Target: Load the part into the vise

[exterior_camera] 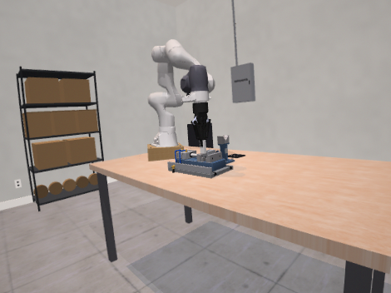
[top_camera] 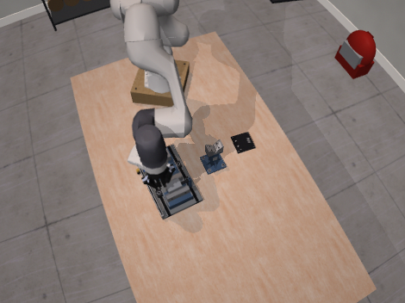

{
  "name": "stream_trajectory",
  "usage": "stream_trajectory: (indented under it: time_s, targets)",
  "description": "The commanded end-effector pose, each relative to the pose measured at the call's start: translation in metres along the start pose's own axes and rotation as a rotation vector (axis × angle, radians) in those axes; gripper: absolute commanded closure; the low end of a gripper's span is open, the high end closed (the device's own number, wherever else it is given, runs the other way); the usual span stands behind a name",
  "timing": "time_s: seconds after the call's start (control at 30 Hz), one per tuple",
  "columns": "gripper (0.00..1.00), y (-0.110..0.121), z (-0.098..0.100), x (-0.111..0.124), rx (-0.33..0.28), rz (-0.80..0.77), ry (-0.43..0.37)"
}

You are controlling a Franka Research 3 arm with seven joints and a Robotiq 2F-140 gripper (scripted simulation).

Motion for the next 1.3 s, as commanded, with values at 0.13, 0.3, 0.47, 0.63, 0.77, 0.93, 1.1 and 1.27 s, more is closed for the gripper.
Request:
stream_trajectory:
  time_s: [0.13,0.3,0.47,0.63,0.77,0.93,1.1,1.27]
  targets:
    - [1.00,0.0025,0.0001,0.0004,-0.003,-0.002,-0.001]
    - [1.00,0.0034,0.0001,0.0004,-0.003,-0.002,-0.001]
    - [1.00,0.0049,0.0001,0.0006,-0.003,-0.002,-0.001]
    - [1.00,0.0064,0.0001,0.0007,-0.003,-0.002,-0.001]
    - [1.00,0.0076,0.0001,0.0008,-0.003,-0.002,-0.001]
    - [1.00,0.0083,0.0001,0.0009,-0.003,-0.002,-0.001]
    - [1.00,0.0095,0.0001,0.0010,-0.003,-0.002,-0.001]
    - [1.00,0.0104,0.0001,0.0011,-0.003,-0.002,-0.001]
Point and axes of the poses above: the point where the finger pads meet when closed, its own z axis back along the fingers, its own y axis across the jaws, x = y × z, the point moved 8 cm from there along z, back along the fingers, and after that the axes turned 5 degrees about z, right-handed, at the moved point
